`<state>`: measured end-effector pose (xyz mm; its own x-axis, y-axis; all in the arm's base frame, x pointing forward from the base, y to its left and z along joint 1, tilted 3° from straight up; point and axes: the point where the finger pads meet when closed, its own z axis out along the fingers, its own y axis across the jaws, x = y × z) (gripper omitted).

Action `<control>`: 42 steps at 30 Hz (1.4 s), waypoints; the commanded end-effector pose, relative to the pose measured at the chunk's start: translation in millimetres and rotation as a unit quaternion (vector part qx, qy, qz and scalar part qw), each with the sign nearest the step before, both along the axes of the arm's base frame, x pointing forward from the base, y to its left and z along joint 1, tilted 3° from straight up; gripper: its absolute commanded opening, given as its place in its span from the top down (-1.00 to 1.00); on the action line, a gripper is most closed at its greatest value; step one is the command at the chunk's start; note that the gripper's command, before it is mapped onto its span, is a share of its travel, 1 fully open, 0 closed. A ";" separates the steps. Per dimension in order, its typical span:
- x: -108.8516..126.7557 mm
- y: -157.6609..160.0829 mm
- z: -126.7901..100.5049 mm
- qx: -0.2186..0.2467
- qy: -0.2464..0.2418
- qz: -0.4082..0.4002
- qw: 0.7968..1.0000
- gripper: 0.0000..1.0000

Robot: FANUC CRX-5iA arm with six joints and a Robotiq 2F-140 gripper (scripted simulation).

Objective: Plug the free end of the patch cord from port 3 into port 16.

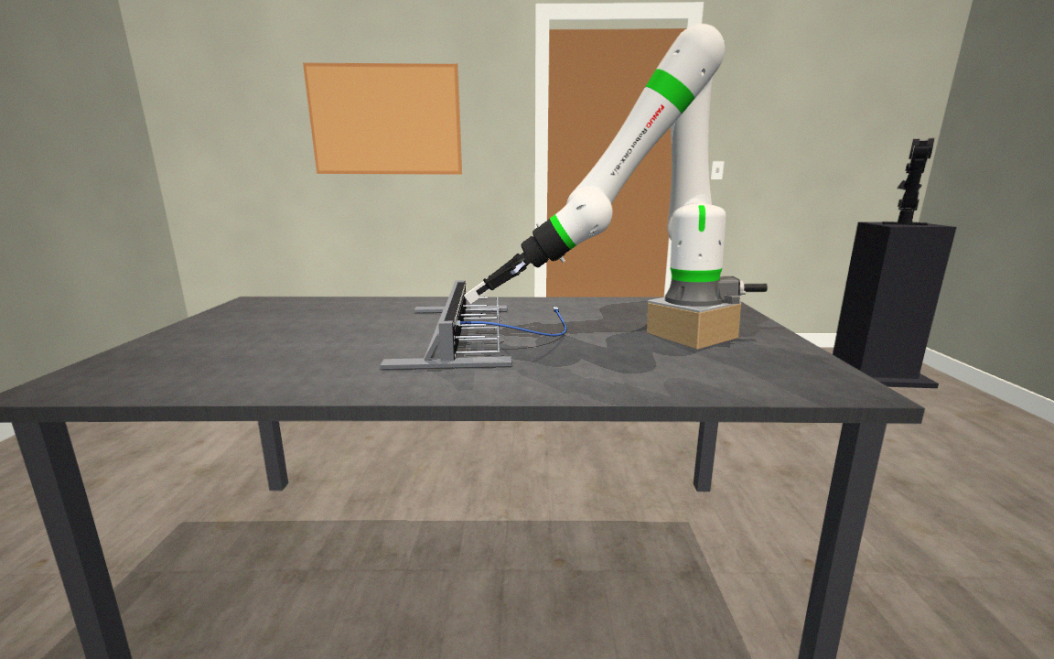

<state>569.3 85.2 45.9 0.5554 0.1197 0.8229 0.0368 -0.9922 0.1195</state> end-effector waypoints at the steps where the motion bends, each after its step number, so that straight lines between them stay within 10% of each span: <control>1: 0.4 -0.7 0.4 0.039 0.000 0.053 0.998 1.00; 27: -2.9 -1.1 2.6 0.039 0.000 0.053 0.998 1.00; 42: -78.2 -9.8 53.0 0.039 0.000 0.053 0.998 1.00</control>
<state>520.3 80.0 77.5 0.5329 0.1135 0.8385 0.0101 -0.9917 0.1279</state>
